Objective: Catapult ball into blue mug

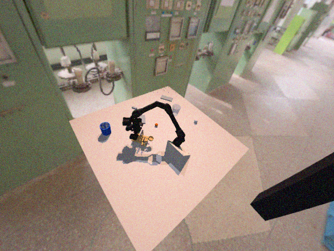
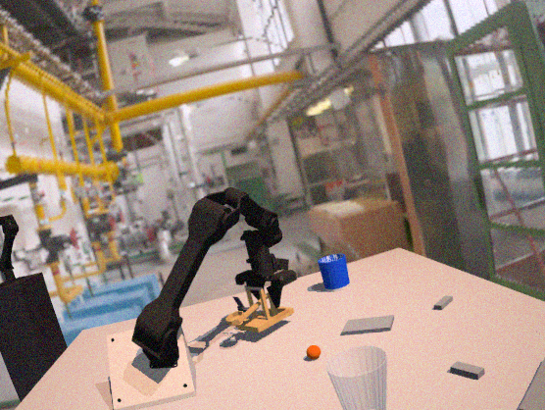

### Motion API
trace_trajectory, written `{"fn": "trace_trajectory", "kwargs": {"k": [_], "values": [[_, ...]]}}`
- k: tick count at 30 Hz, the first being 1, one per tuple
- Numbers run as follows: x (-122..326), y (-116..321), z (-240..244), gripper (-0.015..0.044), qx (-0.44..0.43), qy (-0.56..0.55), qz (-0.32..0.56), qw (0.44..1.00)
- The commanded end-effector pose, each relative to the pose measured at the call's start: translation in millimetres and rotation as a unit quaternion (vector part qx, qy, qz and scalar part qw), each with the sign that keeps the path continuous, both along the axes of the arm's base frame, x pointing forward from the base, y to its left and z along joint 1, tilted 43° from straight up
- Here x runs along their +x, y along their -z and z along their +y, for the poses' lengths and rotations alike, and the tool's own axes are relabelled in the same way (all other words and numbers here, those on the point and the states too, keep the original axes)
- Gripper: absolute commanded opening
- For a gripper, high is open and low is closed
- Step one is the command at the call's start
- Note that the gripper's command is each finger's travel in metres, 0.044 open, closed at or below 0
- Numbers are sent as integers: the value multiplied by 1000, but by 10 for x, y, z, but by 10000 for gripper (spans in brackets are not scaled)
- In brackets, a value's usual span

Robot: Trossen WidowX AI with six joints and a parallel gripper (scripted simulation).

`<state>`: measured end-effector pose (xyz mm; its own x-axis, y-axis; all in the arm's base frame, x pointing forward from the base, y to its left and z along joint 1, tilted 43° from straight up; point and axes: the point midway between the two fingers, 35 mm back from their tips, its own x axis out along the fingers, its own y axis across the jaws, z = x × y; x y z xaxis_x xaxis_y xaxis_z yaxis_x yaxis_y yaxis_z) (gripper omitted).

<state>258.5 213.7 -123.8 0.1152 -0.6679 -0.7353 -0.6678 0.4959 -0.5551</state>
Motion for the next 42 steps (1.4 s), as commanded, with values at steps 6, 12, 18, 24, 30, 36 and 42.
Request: {"fn": "trace_trajectory", "kwargs": {"k": [6, 12, 18, 24, 30, 36, 42], "values": [[11, -117, 141, 0, 11, -4, -8, 1000], [29, -41, 79, 0, 11, -4, -8, 1000], [44, 33, 15, 0, 11, -4, -8, 1000], [57, 106, -50, 0, 10, -5, -8, 1000], [68, 177, -116, 0, 10, -5, -8, 1000], [76, 201, -149, 0, 10, 0, -8, 1000], [76, 201, -149, 26, 10, 0, -8, 1000]]}}
